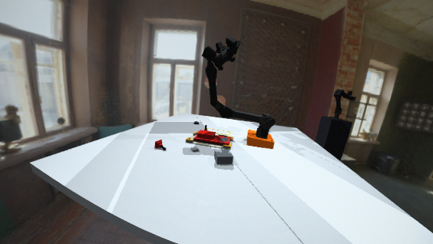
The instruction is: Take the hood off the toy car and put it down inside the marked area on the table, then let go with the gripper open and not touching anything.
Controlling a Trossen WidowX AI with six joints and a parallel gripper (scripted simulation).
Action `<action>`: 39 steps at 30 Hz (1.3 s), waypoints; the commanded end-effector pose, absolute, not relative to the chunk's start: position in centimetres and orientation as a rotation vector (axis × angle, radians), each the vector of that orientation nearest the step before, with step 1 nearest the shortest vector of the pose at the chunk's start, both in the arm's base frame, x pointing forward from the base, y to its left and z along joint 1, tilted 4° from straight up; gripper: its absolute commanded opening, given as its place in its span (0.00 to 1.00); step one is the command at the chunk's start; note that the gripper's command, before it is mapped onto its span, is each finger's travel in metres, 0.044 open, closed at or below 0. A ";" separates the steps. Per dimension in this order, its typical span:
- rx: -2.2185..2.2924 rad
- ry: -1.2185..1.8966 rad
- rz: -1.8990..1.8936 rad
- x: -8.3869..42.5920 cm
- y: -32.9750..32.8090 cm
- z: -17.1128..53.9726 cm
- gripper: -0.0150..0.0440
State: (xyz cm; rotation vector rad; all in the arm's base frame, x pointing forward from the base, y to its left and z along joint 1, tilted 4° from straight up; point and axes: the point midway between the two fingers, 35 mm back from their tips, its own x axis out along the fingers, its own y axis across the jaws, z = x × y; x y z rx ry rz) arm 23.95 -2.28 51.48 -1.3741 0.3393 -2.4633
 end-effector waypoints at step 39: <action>0.167 0.168 -1.363 2.8 -19.6 46.3 1.00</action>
